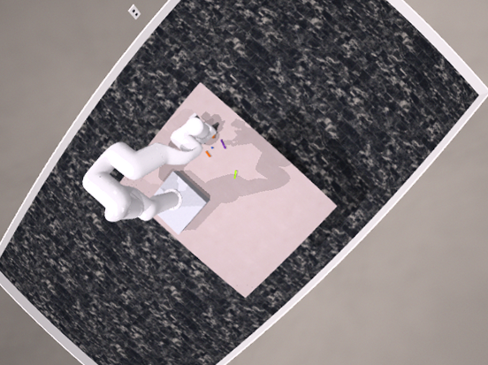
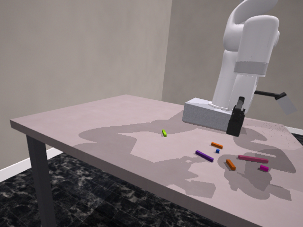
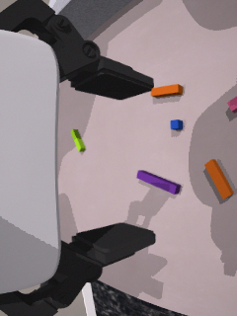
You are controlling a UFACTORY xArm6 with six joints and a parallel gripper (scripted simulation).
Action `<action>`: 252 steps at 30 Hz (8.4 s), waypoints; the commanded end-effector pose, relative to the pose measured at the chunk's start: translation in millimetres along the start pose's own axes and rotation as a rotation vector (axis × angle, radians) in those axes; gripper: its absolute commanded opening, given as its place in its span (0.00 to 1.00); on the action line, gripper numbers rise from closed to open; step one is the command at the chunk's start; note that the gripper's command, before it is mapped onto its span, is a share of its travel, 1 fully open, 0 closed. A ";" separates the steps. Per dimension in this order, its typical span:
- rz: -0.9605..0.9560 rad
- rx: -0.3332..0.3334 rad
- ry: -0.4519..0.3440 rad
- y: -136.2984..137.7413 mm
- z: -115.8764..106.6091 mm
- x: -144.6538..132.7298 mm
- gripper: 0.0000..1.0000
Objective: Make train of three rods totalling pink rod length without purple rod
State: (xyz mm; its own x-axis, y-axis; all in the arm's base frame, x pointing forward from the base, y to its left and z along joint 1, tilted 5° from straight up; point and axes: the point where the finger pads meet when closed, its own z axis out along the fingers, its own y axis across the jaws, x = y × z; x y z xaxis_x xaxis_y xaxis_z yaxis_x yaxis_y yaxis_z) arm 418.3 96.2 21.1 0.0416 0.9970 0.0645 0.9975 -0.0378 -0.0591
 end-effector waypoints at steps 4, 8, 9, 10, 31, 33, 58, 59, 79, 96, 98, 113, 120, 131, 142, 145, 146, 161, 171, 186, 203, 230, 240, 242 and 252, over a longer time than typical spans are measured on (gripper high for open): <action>0.193 -0.005 -0.003 1.6 1.1 0.4 1.00; 0.341 -0.005 -0.003 1.6 3.0 0.4 1.00; 0.367 -0.005 -0.003 1.6 3.3 0.4 1.00; 0.394 -0.005 -0.002 1.7 3.7 0.4 1.00; 0.958 -0.006 -0.001 1.9 10.9 0.4 1.00; 1.012 -0.006 0.000 1.9 11.6 0.4 1.00; 1.673 -0.006 0.002 1.9 20.2 0.3 1.00; 1.698 -0.006 0.002 1.9 20.5 0.3 1.00; 2.233 -0.006 0.004 1.8 27.4 0.1 1.00; 2.682 -0.006 0.005 1.7 33.2 -0.2 1.00; 2.738 -0.005 0.006 1.6 33.9 -0.2 1.00; 3.012 -0.005 0.007 1.5 37.4 -0.4 1.00; 3.022 -0.005 0.007 1.5 37.5 -0.4 1.00; 3.022 -0.005 0.007 1.5 37.5 -0.4 1.00; 3.022 -0.005 0.007 1.5 37.5 -0.4 1.00; 3.022 -0.005 0.007 1.5 37.5 -0.4 1.00; 3.022 -0.005 0.007 1.5 37.5 -0.4 1.00; 3.022 -0.005 0.007 1.5 37.5 -0.4 1.00; 3.022 -0.005 0.007 1.5 37.5 -0.4 1.00; 3.022 -0.005 0.007 1.5 37.5 -0.4 1.00; 3.020 -0.005 0.007 1.5 37.5 -0.4 1.00; 2.456 -0.006 0.004 1.5 37.5 -0.1 1.00; 2.180 -0.007 0.003 1.5 37.4 0.0 1.00; 2.180 -0.007 0.003 1.5 37.4 0.0 1.00; 1.866 -0.007 0.002 1.5 37.4 0.1 1.00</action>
State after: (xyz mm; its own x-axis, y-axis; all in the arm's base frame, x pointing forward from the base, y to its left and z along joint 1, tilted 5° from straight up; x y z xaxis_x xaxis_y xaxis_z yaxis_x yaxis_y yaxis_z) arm 416.1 98.5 -17.6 0.8882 -0.4547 -0.0657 -0.4564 -0.8897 -0.0136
